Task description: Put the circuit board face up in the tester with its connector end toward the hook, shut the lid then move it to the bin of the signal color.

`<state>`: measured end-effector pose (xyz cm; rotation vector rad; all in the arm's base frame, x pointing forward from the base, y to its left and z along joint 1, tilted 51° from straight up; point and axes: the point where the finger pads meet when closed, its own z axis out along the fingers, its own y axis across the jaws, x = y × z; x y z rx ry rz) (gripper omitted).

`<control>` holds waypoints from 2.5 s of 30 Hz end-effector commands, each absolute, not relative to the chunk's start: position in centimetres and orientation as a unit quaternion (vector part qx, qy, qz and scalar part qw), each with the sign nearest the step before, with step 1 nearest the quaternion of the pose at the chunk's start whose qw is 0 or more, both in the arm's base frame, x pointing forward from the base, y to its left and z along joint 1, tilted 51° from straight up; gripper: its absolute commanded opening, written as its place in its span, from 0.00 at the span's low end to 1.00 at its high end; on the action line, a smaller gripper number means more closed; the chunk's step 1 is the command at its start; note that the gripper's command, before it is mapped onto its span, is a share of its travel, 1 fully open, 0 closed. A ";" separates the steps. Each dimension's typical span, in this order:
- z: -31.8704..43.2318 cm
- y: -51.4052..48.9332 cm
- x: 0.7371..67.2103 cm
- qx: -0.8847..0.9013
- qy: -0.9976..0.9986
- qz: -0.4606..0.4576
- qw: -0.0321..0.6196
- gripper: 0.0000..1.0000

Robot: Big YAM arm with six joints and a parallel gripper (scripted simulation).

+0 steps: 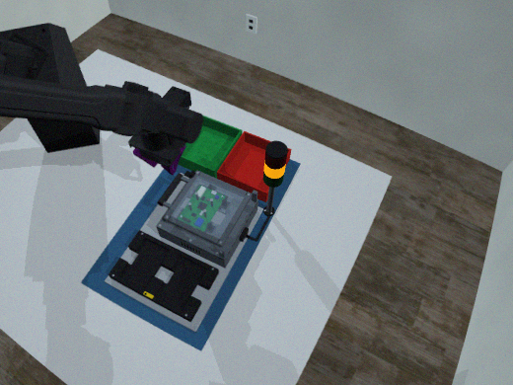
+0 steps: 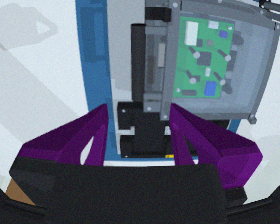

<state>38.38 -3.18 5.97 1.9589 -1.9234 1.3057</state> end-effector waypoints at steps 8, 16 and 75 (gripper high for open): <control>6.2 -2.3 38.7 0.641 -0.635 0.430 0.040 1.00; 6.2 -2.3 38.7 0.641 -0.634 0.430 0.040 1.00; 6.2 -2.3 38.7 0.641 -0.634 0.430 0.040 0.00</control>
